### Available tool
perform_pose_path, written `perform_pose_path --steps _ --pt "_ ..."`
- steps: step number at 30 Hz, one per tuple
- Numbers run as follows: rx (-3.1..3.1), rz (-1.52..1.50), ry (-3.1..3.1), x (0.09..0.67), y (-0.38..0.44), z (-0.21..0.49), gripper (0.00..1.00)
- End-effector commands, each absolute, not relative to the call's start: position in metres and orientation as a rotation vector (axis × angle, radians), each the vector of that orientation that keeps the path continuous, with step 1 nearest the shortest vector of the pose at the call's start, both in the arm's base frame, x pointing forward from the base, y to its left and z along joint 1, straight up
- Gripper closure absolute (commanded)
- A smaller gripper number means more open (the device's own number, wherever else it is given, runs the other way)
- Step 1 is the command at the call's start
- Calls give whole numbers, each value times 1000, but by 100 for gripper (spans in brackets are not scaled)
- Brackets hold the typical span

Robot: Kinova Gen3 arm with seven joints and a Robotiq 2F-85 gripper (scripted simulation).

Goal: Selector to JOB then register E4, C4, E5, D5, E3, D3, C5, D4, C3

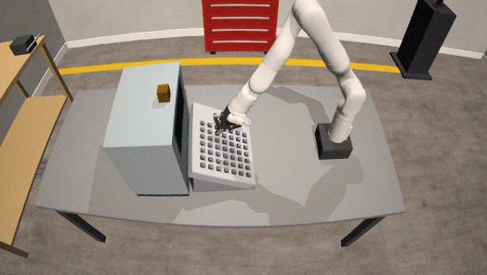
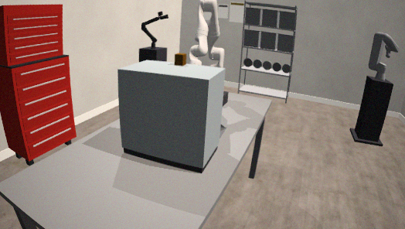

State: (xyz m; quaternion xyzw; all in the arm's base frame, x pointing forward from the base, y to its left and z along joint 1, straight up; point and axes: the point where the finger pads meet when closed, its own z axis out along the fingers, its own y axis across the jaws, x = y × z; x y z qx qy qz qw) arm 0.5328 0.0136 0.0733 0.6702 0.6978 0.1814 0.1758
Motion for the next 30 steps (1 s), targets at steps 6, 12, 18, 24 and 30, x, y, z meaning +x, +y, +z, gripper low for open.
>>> perform_pose_path --steps 6,12,18,24,30 --pt "1883 517 1981 537 14 71 90" --pt "1884 516 1982 538 14 69 90" --pt "1884 515 1982 539 14 68 90" --pt "1885 514 1983 538 14 67 90" --pt "1885 514 1983 538 14 67 90"
